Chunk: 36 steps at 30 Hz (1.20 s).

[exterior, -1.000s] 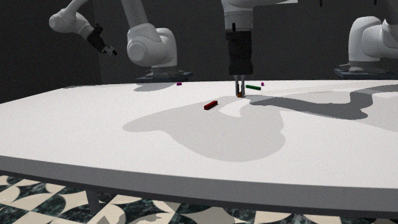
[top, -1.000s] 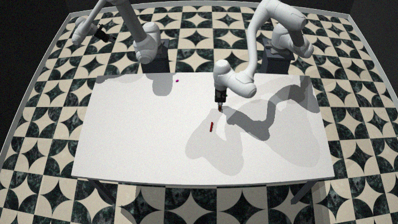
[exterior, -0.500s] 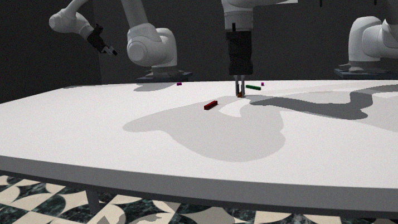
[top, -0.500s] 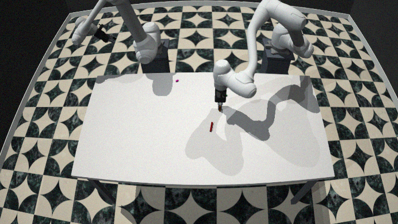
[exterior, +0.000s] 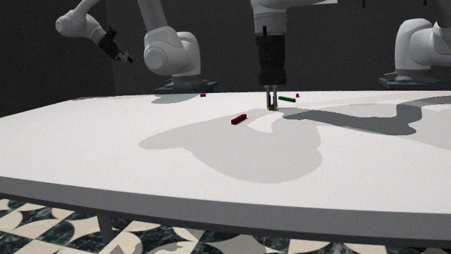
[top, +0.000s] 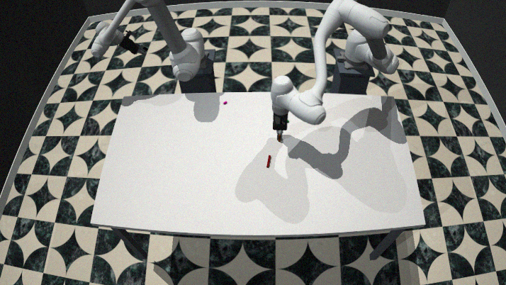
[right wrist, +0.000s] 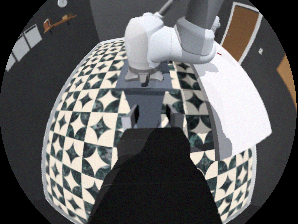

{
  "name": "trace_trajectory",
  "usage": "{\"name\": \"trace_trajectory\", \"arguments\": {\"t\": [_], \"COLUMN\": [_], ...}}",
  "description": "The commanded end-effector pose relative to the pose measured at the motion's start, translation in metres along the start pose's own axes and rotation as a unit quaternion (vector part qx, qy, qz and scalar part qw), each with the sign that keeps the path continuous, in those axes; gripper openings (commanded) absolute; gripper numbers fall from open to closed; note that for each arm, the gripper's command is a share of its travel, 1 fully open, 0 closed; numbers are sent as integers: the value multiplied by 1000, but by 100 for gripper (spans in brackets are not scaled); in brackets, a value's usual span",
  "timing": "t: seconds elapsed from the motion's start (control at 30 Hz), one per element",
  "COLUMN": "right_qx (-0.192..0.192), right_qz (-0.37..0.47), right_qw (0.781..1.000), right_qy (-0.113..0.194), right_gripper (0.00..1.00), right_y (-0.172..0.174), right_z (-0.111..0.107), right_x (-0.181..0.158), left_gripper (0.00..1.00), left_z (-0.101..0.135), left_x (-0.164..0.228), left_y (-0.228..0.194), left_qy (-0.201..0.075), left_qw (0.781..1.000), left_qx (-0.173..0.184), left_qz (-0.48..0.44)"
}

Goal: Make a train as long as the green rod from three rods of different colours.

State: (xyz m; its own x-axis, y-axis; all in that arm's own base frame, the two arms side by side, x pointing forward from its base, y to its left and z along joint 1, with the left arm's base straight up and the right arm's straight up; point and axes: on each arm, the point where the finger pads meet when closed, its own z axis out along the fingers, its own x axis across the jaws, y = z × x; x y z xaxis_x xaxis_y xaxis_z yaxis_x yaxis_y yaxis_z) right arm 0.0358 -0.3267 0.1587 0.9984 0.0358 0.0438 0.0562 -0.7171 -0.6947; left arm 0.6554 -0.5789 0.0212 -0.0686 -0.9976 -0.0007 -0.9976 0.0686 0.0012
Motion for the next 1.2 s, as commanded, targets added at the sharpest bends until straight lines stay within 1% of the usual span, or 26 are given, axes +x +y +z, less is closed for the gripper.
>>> {"name": "trace_trajectory", "arguments": {"t": [0.0,0.43,0.47,0.53,0.57,0.63,0.67,0.73,0.77,0.9,0.93,1.17], "right_qx": [8,8,8,8,8,8,8,8,8,8,8,8], "right_qz": [2,2,2,2,2,2,2,2,2,2,2,2], "right_qw": [1000,1000,1000,1000,1000,1000,1000,1000,1000,1000,1000,1000], "right_qy": [-2,-2,-2,-2,-2,-2,-2,-2,-2,-2,-2,-2], "right_gripper": [100,100,100,100,100,100,100,100,100,100,100,100], "right_y": [-3,-3,-3,-3,-3,-3,-3,-3,-3,-3,-3,-3], "right_z": [2,2,2,2,2,2,2,2,2,2,2,2], "right_x": [-3,-3,-3,-3,-3,-3,-3,-3,-3,-3,-3,-3], "left_gripper": [24,24,30,30,36,36,42,42,48,48,54,54], "left_z": [0,0,0,0,0,0,0,0,0,0,0,0], "left_x": [1,1,1,1,1,1,1,2,2,2,2,2], "left_y": [2,2,2,2,2,2,2,2,2,2,2,2], "left_qy": [1,1,1,1,1,1,1,1,1,1,1,1], "left_qw": [1000,1000,1000,1000,1000,1000,1000,1000,1000,1000,1000,1000], "left_qx": [2,2,2,2,2,2,2,2,2,2,2,2], "left_qz": [0,0,0,0,0,0,0,0,0,0,0,0]}}
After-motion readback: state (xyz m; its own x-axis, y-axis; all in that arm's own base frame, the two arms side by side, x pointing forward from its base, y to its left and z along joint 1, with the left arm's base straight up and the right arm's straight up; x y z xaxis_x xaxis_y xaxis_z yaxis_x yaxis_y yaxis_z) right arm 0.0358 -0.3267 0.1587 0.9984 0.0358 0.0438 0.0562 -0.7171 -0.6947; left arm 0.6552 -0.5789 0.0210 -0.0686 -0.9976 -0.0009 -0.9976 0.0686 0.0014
